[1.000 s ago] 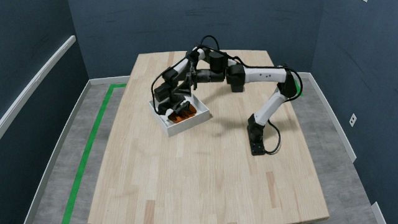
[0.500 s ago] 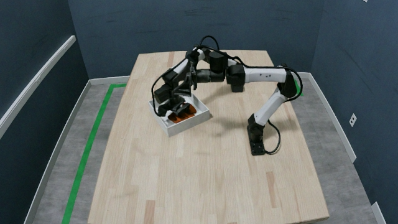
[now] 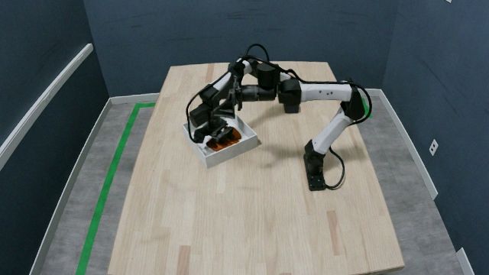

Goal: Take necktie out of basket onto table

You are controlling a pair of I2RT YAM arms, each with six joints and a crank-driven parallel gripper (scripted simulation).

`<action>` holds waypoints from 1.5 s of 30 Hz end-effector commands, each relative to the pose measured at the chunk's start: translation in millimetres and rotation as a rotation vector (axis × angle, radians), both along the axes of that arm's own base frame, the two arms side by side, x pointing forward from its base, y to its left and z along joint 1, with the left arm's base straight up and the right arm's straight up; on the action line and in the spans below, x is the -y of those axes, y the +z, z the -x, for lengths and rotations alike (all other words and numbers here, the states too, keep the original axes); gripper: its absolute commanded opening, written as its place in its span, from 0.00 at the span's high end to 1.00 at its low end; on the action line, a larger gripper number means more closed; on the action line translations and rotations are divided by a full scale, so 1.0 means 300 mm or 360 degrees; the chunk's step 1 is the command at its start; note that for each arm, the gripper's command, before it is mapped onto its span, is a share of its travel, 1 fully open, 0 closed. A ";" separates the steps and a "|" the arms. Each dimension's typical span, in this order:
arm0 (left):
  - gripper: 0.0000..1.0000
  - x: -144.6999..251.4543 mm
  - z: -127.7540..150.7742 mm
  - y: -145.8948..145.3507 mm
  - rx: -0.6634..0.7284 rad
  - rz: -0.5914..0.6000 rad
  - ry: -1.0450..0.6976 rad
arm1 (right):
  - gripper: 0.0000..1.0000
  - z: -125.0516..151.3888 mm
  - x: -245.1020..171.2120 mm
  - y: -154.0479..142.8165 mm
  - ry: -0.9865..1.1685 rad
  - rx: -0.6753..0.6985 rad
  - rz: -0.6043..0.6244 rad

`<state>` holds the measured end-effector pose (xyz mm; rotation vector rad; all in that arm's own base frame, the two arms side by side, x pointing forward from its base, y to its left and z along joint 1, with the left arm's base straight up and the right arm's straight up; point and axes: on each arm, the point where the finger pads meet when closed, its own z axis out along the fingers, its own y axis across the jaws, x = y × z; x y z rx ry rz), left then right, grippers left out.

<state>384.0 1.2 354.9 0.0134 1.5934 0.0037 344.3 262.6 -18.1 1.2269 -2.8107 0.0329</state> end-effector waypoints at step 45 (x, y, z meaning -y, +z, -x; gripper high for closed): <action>0.00 0.000 0.000 0.000 0.0000 0.0000 0.0000 | 0.25 -0.018 -0.034 0.046 0.0011 0.0073 -0.0076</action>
